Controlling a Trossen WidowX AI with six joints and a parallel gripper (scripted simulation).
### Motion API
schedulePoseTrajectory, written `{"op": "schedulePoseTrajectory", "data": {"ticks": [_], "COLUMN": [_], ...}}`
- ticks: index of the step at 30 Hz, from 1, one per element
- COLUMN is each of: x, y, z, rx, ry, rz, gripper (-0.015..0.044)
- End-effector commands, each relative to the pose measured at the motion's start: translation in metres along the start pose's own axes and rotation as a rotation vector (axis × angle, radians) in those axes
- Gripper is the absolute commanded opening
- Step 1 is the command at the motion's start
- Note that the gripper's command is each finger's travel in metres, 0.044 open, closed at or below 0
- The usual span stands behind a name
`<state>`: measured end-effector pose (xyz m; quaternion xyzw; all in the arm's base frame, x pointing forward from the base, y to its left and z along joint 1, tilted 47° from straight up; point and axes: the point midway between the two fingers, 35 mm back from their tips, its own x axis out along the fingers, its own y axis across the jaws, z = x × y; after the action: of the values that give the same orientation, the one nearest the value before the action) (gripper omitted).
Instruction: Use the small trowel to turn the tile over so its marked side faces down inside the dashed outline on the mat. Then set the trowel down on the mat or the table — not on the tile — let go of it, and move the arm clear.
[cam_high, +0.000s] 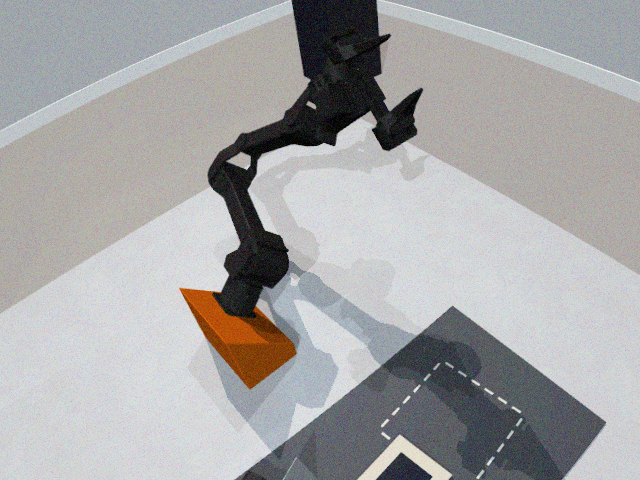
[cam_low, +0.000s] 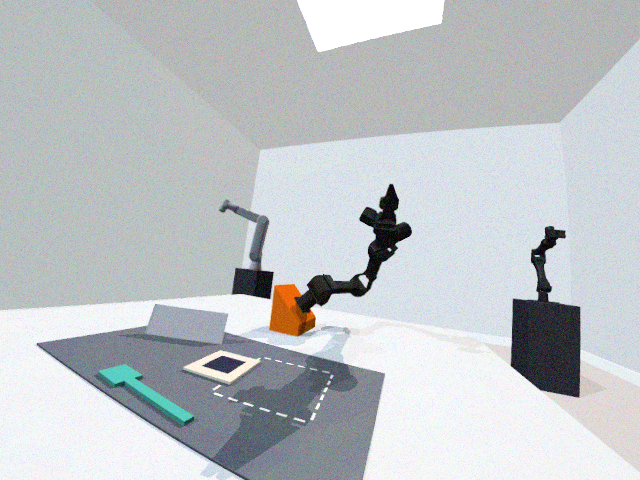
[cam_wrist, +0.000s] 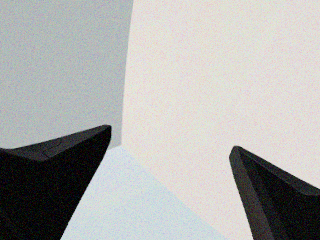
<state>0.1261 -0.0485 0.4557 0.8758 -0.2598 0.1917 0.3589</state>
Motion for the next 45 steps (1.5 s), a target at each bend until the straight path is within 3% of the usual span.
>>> {"op": "schedulePoseTrajectory", "data": {"ticks": [1,12,28,45], "x": [0.001,0.038,0.068,0.065], "y": [-0.001,-0.050,-0.119,-0.188], "z": [0.000,0.035,0.102,0.193], "rx": [-0.004,-0.261,-0.606,-0.824], "ry": [-0.002,-0.131,-0.245,-0.322], "rz": [-0.003,-0.207,-0.552,-0.999], "gripper": [0.0374,0.0100,0.0100,0.0100]}}
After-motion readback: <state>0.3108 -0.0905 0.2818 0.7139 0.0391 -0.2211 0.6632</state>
